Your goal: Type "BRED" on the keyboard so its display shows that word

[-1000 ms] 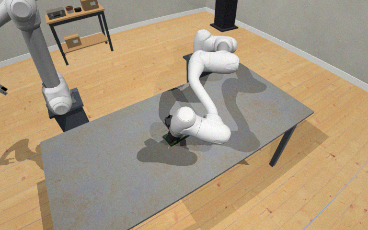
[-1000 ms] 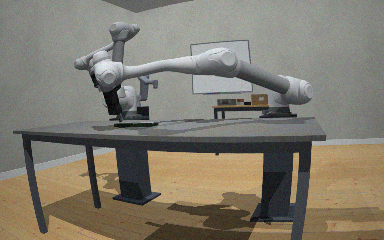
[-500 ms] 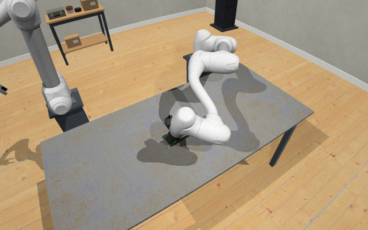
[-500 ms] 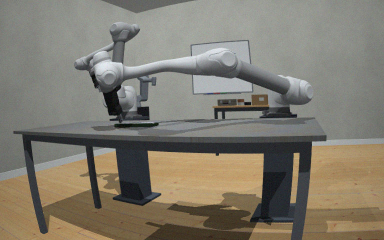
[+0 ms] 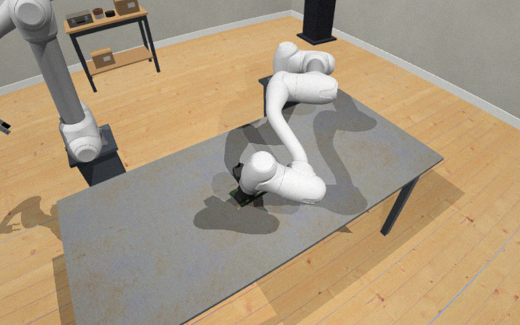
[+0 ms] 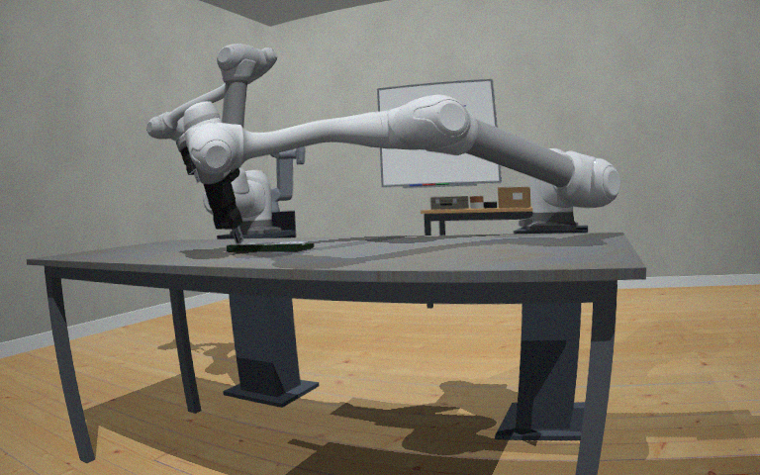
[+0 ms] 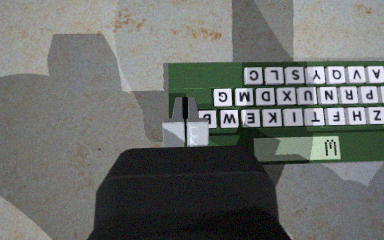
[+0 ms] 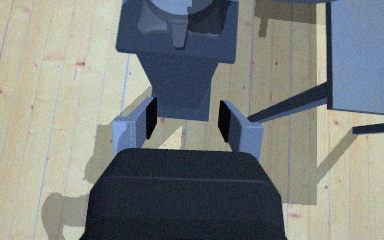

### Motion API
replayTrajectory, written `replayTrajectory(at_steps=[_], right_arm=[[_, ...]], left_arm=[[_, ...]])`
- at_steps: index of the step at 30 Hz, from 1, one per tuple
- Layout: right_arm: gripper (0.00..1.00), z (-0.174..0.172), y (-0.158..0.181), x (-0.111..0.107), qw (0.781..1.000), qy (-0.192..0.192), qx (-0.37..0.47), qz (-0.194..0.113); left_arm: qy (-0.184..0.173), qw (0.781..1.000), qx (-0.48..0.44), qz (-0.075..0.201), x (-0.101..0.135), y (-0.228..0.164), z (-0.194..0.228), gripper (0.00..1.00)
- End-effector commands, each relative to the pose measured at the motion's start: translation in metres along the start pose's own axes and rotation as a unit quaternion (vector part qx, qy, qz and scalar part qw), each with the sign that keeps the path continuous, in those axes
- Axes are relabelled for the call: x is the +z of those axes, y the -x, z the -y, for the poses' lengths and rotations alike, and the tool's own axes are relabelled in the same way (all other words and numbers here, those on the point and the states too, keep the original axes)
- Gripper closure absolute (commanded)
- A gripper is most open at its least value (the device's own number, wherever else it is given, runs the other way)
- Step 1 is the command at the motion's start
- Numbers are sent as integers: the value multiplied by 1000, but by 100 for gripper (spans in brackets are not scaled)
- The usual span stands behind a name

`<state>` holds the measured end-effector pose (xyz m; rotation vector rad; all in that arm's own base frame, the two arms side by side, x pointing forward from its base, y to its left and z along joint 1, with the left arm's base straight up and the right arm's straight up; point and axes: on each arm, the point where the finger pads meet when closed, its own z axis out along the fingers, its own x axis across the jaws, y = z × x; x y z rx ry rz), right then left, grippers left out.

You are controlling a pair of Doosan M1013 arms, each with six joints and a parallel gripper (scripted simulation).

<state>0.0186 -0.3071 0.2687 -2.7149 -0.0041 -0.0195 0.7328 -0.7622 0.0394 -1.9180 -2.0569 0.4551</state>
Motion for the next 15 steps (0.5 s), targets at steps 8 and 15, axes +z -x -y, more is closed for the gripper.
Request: replayTrajectory(at_steps=[8,15], right_arm=[[0,4,0,2,1000,-5,-2,-4],[0,4,0,2,1000,-5,-2,-4]], left_arm=[[-1,1000,3,-2,6,2,1,100],[-1,1000,3,-2,6,2,1,100]])
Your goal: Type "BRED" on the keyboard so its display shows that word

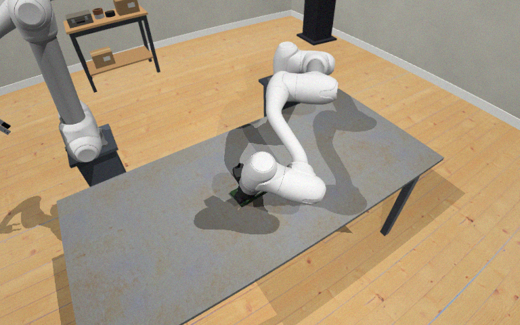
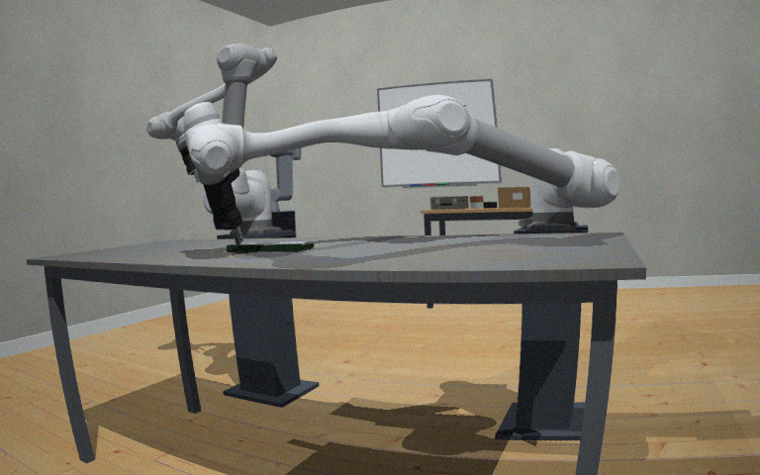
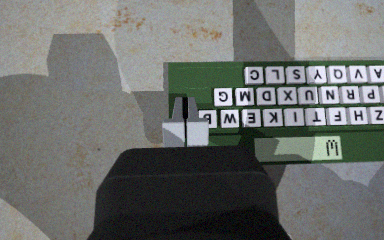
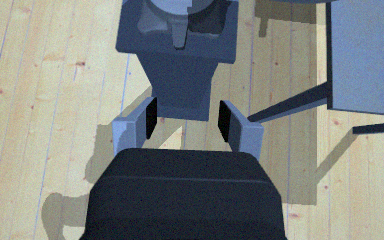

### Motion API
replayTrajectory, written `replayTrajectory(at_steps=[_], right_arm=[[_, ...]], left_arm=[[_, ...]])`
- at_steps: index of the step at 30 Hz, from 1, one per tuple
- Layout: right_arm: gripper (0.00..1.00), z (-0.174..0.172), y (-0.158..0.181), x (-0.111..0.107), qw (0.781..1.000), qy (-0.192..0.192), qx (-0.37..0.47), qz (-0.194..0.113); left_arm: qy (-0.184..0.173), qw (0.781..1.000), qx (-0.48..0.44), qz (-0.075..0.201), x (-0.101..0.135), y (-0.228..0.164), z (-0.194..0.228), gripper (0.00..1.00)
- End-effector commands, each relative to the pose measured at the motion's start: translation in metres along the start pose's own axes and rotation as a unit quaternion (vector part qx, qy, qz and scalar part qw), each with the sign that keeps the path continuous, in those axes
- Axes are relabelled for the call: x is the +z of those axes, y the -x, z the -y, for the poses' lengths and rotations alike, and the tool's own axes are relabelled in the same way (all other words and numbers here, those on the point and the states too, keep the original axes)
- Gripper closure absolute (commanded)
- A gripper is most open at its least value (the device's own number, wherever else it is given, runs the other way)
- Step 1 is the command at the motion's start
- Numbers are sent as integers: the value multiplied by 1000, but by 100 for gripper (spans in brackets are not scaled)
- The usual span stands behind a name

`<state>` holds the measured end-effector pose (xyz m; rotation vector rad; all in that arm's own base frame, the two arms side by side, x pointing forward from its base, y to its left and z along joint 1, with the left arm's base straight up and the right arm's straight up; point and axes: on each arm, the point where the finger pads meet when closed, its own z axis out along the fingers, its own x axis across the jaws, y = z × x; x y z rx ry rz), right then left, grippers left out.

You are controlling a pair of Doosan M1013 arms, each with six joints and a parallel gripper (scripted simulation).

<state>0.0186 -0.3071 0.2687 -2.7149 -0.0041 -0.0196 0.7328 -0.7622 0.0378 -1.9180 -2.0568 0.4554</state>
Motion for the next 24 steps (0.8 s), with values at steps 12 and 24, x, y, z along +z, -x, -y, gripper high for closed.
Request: replayTrajectory(at_steps=[12,24], right_arm=[[0,4,0,2,1000,-5,-2,-4],[0,4,0,2,1000,-5,-2,-4]], left_arm=[[0,1000,3,-2,6,2,1,100],[0,1000,3,-2,8,2,0,100]])
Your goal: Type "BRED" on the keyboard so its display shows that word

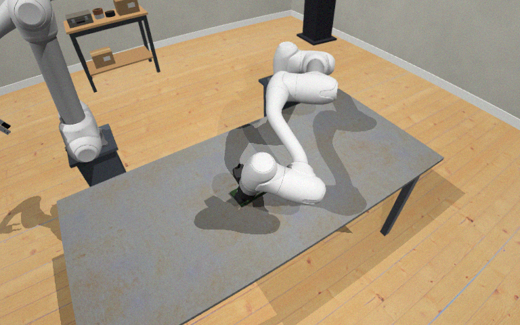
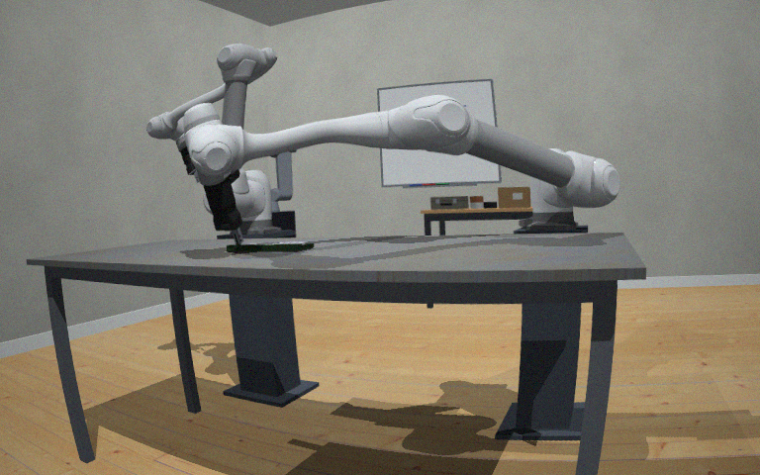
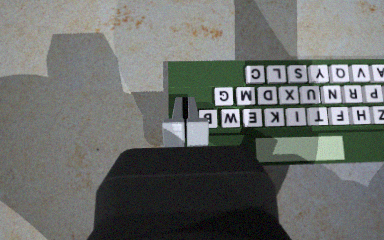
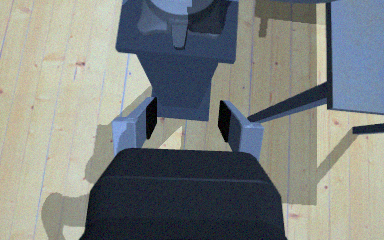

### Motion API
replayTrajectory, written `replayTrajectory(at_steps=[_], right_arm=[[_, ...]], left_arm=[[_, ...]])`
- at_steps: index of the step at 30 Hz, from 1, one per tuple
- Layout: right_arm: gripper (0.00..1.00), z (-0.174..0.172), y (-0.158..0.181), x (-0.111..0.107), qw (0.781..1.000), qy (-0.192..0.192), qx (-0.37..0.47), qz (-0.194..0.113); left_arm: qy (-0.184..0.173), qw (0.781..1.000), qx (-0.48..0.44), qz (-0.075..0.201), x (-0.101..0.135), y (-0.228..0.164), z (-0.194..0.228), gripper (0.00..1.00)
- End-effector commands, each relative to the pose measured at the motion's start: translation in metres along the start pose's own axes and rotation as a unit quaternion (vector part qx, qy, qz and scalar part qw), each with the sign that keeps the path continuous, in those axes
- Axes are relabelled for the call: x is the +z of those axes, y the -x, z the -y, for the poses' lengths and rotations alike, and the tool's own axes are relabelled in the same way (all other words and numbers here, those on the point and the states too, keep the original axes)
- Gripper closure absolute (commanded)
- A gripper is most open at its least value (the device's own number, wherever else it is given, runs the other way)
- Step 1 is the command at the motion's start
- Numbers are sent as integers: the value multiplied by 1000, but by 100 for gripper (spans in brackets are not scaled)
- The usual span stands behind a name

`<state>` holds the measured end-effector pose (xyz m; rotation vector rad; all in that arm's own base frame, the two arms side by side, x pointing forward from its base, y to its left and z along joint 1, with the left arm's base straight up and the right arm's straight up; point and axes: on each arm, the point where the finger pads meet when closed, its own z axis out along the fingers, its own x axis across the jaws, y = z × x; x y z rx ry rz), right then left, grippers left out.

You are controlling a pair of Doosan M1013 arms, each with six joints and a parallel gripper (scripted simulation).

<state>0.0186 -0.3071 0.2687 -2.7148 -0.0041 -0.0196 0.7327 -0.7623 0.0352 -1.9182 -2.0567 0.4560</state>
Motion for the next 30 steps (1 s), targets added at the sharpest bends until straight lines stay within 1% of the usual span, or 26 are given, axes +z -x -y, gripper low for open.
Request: replayTrajectory(at_steps=[1,5,8,12,22,30], right_arm=[[0,4,0,2,1000,-5,-2,-4],[0,4,0,2,1000,-5,-2,-4],[0,4,0,2,1000,-5,-2,-4],[0,4,0,2,1000,-5,-2,-4],[0,4,0,2,1000,-5,-2,-4],[0,4,0,2,1000,-5,-2,-4]], left_arm=[[0,1000,3,-2,5,1,1,100],[-2,1000,2,-3,3,1,3,100],[0,1000,1,-2,-7,2,7,100],[-1,1000,1,-1,-12,2,10,100],[1,1000,3,0,-12,0,8,100],[3,1000,2,-1,-13,-13,4,100]])
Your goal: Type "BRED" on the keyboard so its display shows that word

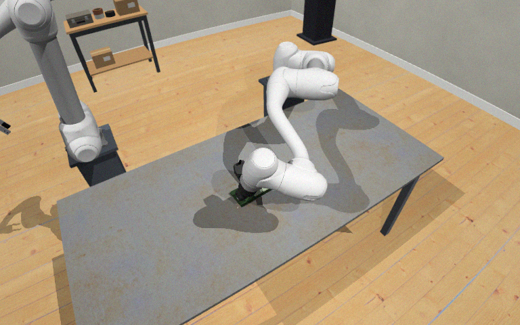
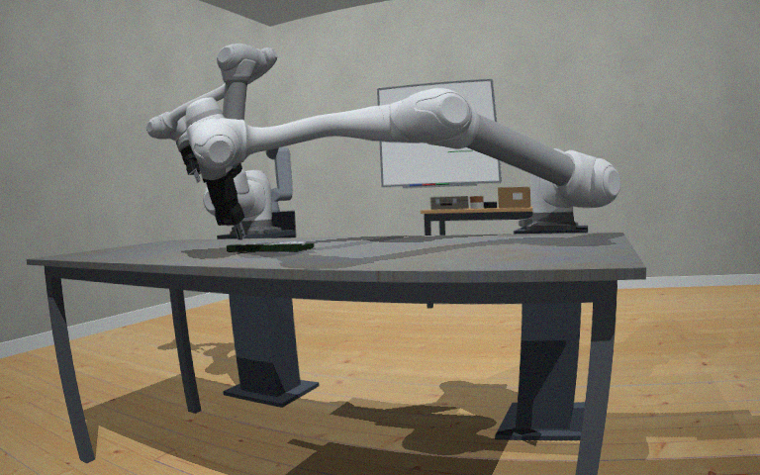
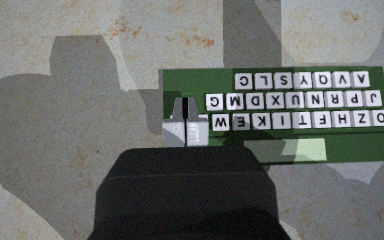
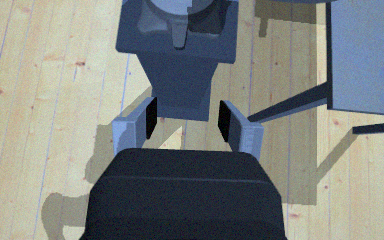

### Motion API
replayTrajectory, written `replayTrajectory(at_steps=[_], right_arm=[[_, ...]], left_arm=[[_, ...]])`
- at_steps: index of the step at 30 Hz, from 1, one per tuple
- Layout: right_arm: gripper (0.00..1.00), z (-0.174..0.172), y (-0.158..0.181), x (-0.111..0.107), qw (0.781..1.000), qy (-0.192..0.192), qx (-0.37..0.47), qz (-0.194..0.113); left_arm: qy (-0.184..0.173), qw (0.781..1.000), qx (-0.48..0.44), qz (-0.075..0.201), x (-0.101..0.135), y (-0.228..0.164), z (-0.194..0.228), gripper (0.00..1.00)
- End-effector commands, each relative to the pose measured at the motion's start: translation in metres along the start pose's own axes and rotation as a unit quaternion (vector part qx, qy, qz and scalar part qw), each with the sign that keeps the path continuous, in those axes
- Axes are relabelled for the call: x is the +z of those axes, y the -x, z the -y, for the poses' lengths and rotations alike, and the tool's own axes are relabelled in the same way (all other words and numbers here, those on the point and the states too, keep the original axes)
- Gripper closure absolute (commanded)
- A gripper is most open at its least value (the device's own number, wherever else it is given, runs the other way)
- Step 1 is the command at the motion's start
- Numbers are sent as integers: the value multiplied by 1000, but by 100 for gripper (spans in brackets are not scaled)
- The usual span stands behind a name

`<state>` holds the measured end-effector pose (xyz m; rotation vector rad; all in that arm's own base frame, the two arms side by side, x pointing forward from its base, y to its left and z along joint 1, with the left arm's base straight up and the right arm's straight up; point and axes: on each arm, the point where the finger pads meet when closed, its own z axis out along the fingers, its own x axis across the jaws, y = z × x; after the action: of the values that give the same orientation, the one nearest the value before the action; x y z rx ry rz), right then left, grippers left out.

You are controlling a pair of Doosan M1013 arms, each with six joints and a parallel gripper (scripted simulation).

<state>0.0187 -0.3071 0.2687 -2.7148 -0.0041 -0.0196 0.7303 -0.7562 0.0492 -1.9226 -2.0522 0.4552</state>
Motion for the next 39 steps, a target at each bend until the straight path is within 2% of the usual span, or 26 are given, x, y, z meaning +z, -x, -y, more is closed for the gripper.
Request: replayTrajectory(at_steps=[1,39], right_arm=[[0,4,0,2,1000,-5,-2,-4],[0,4,0,2,1000,-5,-2,-4]], left_arm=[[2,1000,-1,0,-1,-9,-3,100],[0,1000,-1,-1,11,-14,-7,100]])
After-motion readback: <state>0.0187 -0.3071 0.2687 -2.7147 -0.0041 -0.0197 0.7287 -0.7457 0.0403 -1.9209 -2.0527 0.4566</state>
